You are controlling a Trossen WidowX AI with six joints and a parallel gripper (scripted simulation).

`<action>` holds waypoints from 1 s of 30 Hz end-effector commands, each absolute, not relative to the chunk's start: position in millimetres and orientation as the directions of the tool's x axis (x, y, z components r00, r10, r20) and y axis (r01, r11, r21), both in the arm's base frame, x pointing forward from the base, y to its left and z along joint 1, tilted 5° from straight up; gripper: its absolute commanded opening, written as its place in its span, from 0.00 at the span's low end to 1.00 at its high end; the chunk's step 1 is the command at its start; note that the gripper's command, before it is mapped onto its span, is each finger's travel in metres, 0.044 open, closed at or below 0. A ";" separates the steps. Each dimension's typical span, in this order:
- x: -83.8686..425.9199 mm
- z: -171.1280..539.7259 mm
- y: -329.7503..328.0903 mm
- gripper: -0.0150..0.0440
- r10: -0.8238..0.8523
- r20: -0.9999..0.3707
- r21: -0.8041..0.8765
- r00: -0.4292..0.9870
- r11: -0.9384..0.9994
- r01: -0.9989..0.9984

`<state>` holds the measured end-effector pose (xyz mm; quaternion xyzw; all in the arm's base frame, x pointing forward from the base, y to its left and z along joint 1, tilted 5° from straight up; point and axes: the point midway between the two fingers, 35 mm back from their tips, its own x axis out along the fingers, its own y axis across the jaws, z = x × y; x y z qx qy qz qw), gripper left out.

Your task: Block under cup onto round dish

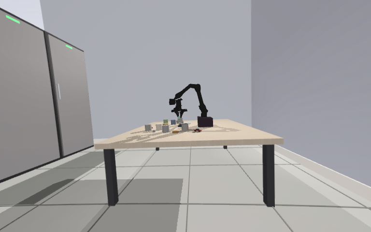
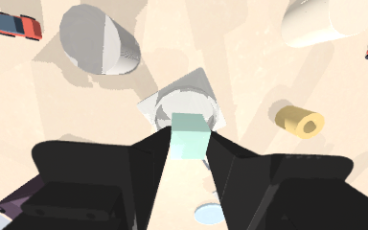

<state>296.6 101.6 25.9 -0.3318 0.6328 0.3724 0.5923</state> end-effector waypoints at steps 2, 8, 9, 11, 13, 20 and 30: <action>301.5 58.7 101.4 0.25 0.024 -0.998 0.064 -0.061 0.498 -0.865; 299.9 87.8 99.7 0.25 0.023 -0.998 0.064 -0.061 0.498 -0.865; 299.9 87.8 99.7 0.25 0.023 -0.998 0.064 -0.061 0.498 -0.865; 301.4 86.9 96.4 0.25 0.023 -0.998 0.064 -0.060 0.498 -0.865; 305.1 84.4 87.1 0.25 0.023 -0.998 0.062 -0.058 0.499 -0.864; 316.4 74.7 50.3 0.25 0.021 -0.999 0.054 -0.050 0.502 -0.863; 324.3 62.4 -4.1 0.25 0.017 -0.999 0.041 -0.038 0.506 -0.862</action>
